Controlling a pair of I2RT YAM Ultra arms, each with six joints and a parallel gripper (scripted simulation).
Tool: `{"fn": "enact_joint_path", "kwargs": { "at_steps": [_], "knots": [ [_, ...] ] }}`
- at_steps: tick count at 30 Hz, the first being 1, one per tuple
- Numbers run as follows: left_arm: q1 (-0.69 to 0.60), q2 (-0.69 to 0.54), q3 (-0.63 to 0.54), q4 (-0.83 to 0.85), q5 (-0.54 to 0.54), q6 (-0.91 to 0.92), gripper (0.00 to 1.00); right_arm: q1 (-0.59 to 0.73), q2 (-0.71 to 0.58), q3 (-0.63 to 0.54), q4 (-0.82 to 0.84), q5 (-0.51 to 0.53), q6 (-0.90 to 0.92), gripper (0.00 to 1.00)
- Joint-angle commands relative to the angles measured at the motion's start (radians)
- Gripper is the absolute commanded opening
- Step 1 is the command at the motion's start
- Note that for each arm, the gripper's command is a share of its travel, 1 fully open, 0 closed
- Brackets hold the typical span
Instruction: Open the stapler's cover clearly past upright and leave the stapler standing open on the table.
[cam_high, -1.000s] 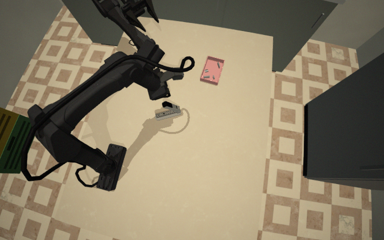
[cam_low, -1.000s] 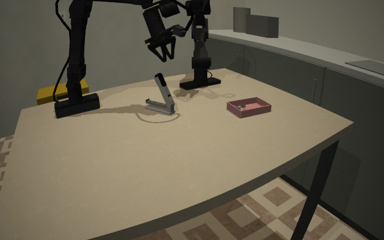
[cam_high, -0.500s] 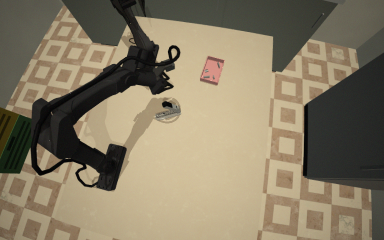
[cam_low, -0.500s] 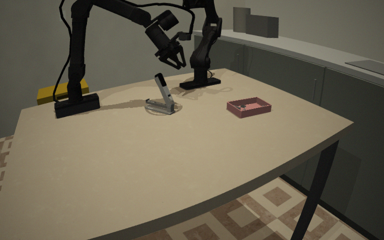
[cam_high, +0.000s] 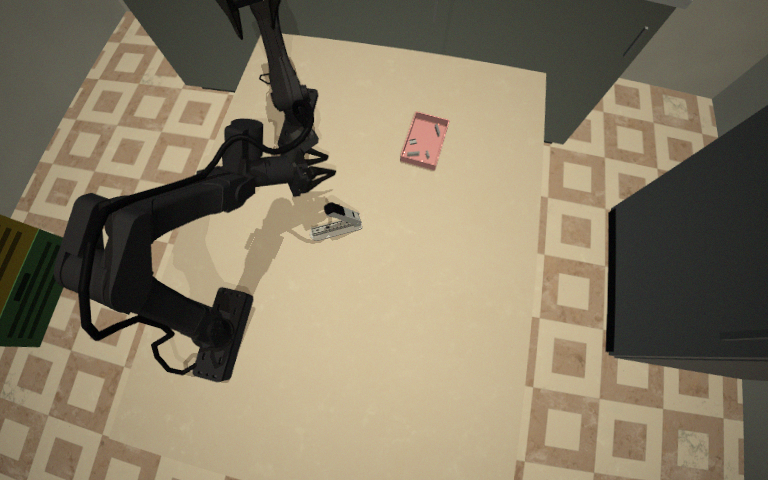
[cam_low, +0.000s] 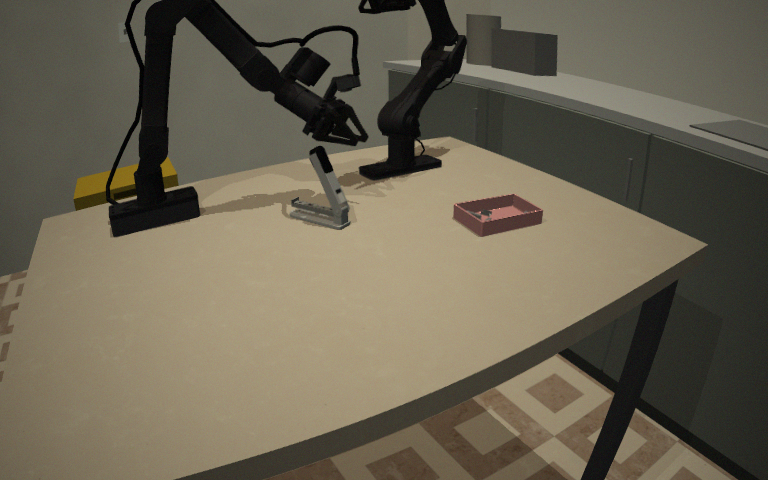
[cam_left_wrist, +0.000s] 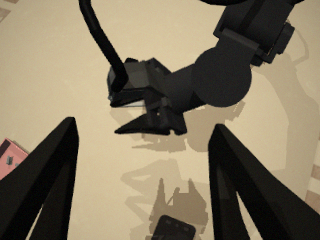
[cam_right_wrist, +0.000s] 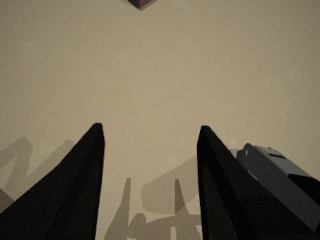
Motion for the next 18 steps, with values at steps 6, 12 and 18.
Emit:
{"fn": "enact_joint_path", "kwargs": {
  "at_steps": [6,12,18],
  "knots": [
    [-0.037,0.026,0.047,-0.02,-0.025,-0.009,0.58,0.115,-0.05,-0.239,0.463,0.244,-0.05,0.46],
    [-0.038,0.026,0.048,-0.019,-0.026,-0.01,0.58,0.195,-0.072,-0.427,0.702,0.366,-0.086,0.46],
    [-0.039,0.026,0.048,-0.017,-0.026,-0.01,0.58,0.168,-0.029,-0.536,0.872,0.401,-0.074,0.46]
  ]
}}
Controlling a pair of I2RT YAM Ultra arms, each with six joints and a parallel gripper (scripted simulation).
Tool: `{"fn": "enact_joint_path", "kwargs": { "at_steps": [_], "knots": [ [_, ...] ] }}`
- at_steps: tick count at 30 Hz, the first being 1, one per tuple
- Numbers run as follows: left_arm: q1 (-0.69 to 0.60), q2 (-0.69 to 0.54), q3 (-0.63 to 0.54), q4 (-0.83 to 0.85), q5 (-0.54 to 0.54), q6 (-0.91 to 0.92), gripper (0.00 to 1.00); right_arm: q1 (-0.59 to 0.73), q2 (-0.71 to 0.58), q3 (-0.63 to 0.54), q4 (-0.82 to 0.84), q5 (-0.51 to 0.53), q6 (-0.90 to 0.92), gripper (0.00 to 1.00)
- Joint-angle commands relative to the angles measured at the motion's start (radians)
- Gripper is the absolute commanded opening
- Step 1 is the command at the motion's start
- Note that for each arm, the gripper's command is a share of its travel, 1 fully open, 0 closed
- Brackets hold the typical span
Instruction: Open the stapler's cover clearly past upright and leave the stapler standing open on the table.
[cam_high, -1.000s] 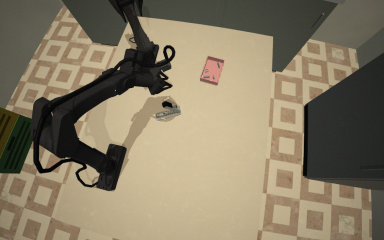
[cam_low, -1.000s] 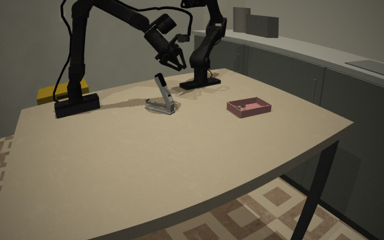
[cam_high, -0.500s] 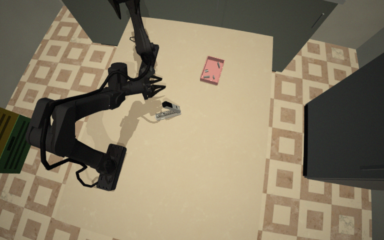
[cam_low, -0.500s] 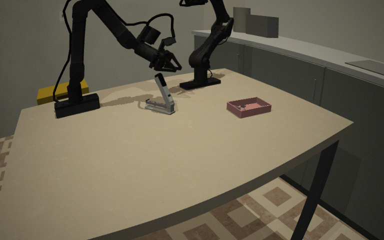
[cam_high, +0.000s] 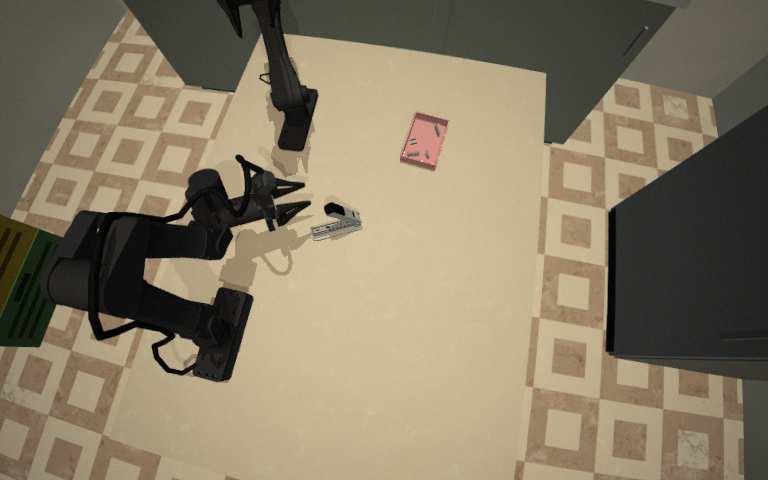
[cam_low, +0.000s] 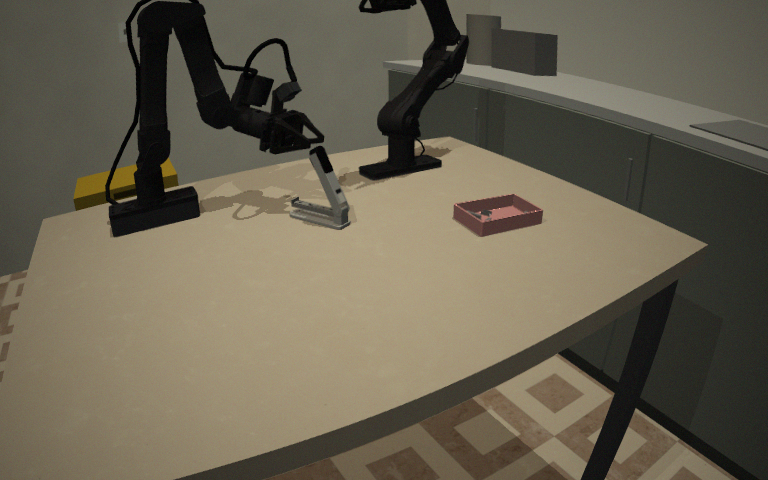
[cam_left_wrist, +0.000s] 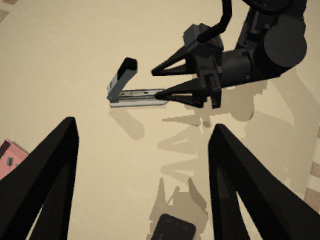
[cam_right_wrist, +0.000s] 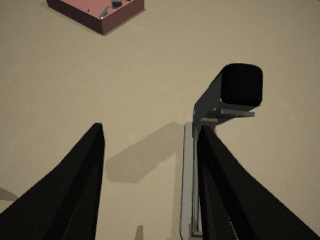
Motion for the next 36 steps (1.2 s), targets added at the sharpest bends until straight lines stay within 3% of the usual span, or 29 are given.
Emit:
{"fn": "enact_joint_path", "kwargs": {
  "at_steps": [1,10,36],
  "knots": [
    [-0.012,0.022,0.034,-0.006,-0.011,-0.006,0.58,-0.029,0.034,-0.075,0.175,0.074,-0.025,0.46],
    [-0.008,0.013,0.023,0.003,-0.005,-0.007,0.58,-0.026,0.104,-0.158,0.347,0.08,-0.086,0.46],
    [-0.008,0.013,0.023,0.003,-0.005,-0.007,0.58,-0.157,0.175,-0.107,0.477,-0.05,-0.174,0.46]
  ]
}}
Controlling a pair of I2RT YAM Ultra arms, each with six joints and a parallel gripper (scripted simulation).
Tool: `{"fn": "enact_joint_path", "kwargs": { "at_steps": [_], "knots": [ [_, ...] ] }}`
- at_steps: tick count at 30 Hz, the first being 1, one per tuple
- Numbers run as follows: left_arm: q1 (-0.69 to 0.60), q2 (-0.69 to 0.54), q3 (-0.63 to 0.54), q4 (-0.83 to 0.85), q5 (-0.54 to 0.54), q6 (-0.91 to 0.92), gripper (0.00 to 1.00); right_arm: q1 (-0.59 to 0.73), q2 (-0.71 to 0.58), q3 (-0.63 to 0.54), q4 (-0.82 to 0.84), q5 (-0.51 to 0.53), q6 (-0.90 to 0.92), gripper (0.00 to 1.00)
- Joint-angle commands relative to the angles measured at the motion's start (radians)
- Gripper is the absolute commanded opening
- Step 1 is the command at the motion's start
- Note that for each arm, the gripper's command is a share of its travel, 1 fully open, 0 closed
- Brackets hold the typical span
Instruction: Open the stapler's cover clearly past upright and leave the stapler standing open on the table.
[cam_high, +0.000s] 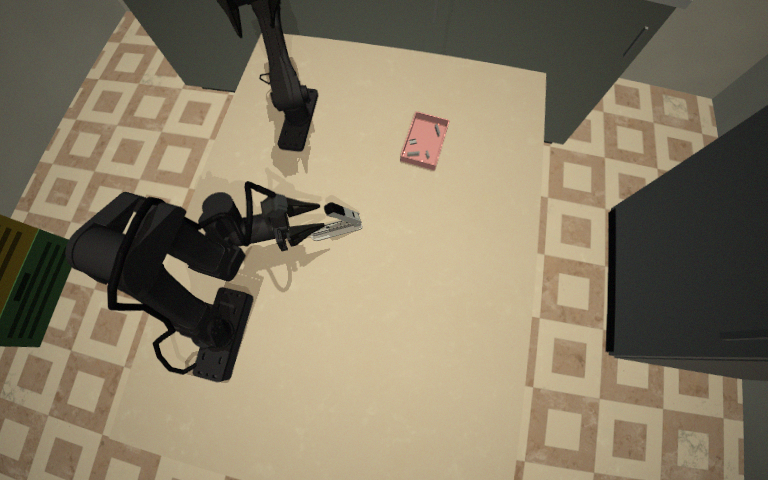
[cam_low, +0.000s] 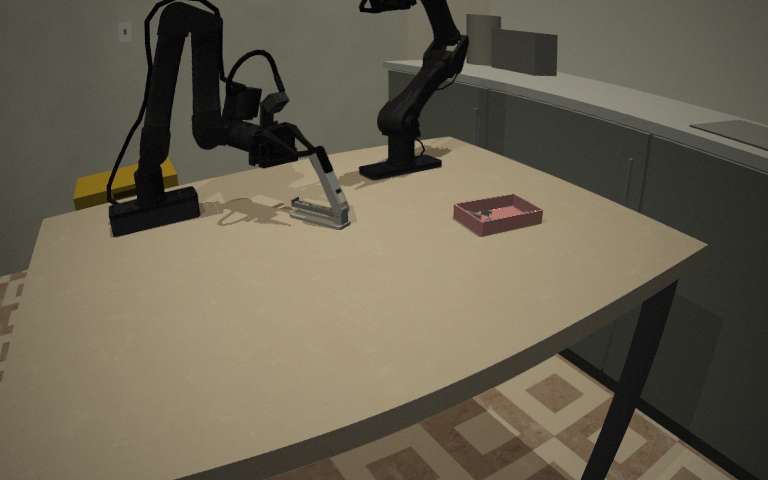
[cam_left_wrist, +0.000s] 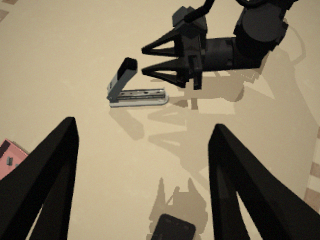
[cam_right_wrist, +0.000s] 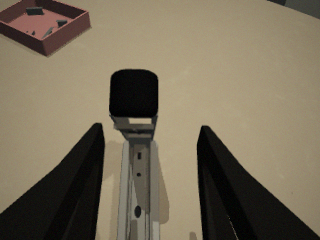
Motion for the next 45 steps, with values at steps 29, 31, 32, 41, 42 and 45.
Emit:
{"fn": "enact_joint_path", "kwargs": {
  "at_steps": [29,31,32,41,42,45],
  "knots": [
    [-0.008,0.013,0.023,0.003,-0.004,-0.006,0.58,-0.118,0.084,0.086,0.051,-0.132,-0.058,0.46],
    [-0.008,0.013,0.023,0.003,-0.004,-0.006,0.58,-0.118,0.084,0.086,0.051,-0.132,-0.058,0.37],
    [-0.008,0.013,0.023,0.003,-0.004,-0.006,0.58,-0.118,0.084,0.086,0.052,-0.132,-0.058,0.37],
    [-0.008,0.013,0.023,0.003,-0.004,-0.006,0.58,-0.113,0.075,0.075,0.05,-0.124,-0.051,0.26],
    [-0.008,0.013,0.023,0.003,-0.004,-0.006,0.58,-0.117,0.073,0.071,0.055,-0.131,-0.058,0.24],
    [-0.008,0.013,0.023,0.003,-0.004,-0.006,0.58,-0.117,0.074,0.071,0.052,-0.128,-0.058,0.23]
  ]
}}
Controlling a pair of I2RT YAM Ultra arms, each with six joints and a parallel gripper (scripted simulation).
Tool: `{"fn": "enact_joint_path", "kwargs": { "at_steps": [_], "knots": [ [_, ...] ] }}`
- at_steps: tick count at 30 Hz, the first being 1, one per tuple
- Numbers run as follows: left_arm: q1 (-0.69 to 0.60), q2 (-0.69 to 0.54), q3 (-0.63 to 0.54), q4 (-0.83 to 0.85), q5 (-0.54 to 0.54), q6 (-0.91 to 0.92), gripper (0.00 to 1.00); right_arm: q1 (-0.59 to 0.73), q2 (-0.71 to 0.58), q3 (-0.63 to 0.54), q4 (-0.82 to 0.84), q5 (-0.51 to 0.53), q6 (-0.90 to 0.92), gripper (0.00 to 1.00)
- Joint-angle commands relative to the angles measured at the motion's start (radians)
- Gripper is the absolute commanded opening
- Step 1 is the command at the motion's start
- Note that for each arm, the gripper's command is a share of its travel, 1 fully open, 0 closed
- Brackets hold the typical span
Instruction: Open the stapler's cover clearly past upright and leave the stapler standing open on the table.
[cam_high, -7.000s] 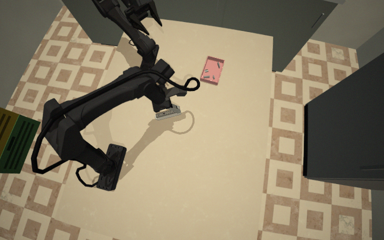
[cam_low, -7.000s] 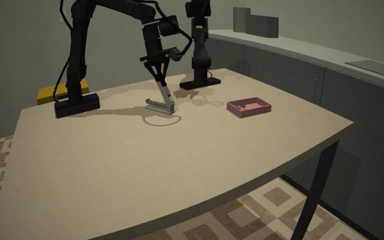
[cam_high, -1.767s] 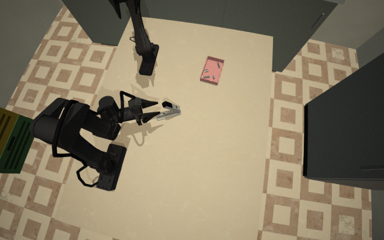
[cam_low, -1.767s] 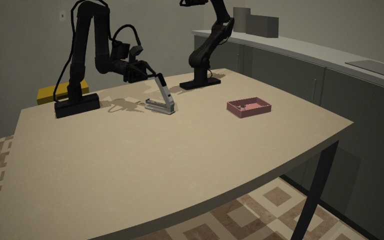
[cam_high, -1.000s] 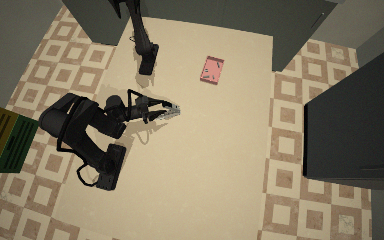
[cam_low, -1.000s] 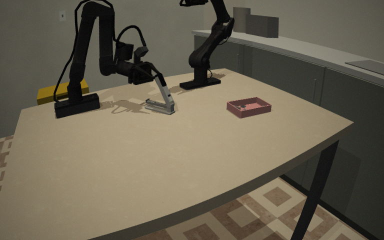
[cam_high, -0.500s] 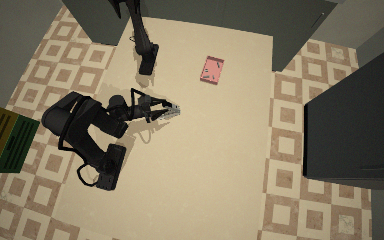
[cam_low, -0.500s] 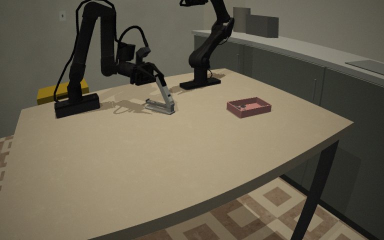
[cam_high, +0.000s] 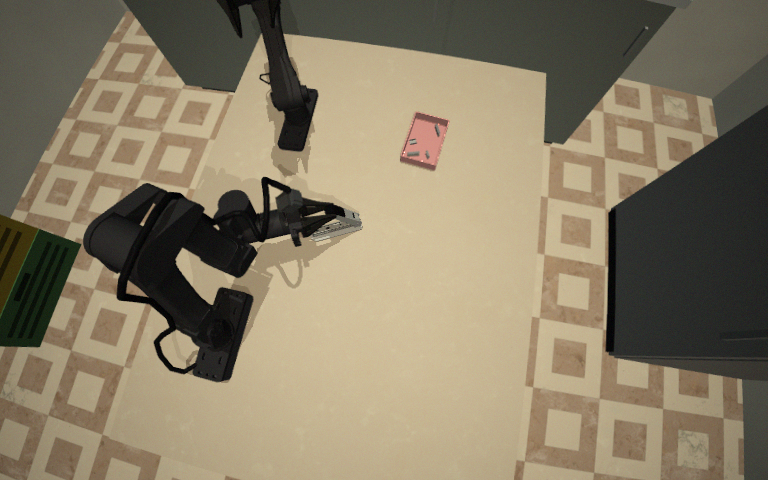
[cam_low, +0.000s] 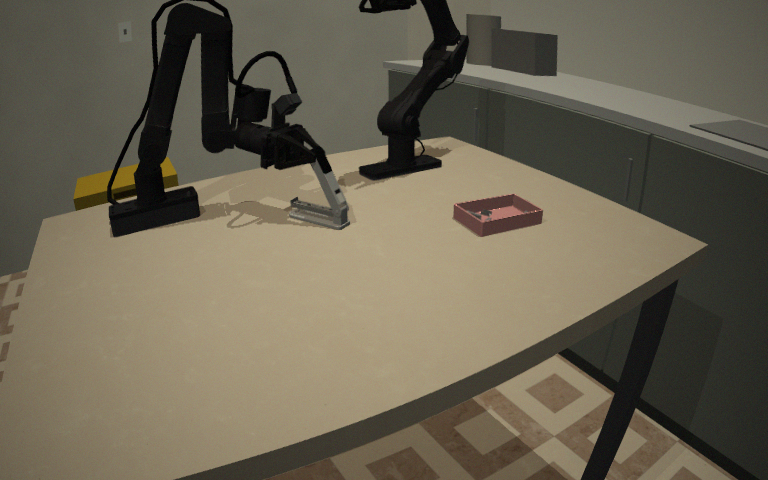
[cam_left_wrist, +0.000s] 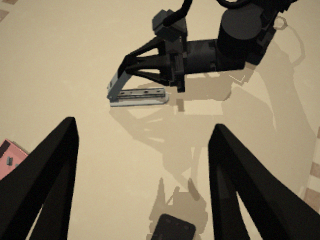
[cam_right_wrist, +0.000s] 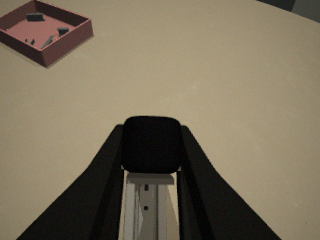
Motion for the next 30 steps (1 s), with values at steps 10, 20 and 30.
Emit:
{"fn": "enact_joint_path", "kwargs": {
  "at_steps": [10,20,30],
  "knots": [
    [-0.008,0.013,0.023,0.003,-0.004,-0.006,0.58,-0.002,0.002,0.006,0.004,0.001,-0.004,0.15],
    [-0.008,0.013,0.023,0.003,-0.004,-0.006,0.58,-0.043,-0.142,0.049,-0.258,-0.056,0.062,0.18],
    [-0.008,0.013,0.023,0.003,-0.004,-0.006,0.58,-0.079,-0.265,0.109,-0.548,-0.11,0.134,0.18]
  ]
}}
